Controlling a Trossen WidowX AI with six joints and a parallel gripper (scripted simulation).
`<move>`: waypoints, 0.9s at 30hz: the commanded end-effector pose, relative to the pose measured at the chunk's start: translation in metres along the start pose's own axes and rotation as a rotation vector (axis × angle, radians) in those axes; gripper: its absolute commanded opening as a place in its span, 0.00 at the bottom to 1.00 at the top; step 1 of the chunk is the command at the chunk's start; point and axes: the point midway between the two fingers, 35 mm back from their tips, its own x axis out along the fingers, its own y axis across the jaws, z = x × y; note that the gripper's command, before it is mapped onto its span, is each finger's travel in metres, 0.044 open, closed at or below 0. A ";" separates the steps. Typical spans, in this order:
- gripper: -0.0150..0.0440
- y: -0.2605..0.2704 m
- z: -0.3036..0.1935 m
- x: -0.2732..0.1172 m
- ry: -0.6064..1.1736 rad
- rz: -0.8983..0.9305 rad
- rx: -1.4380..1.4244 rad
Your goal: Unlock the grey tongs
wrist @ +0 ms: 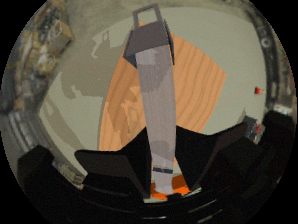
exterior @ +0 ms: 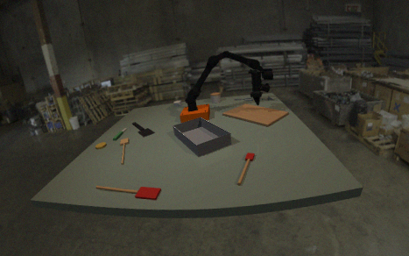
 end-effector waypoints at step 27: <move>0.62 0.000 -0.001 0.019 0.002 0.000 0.000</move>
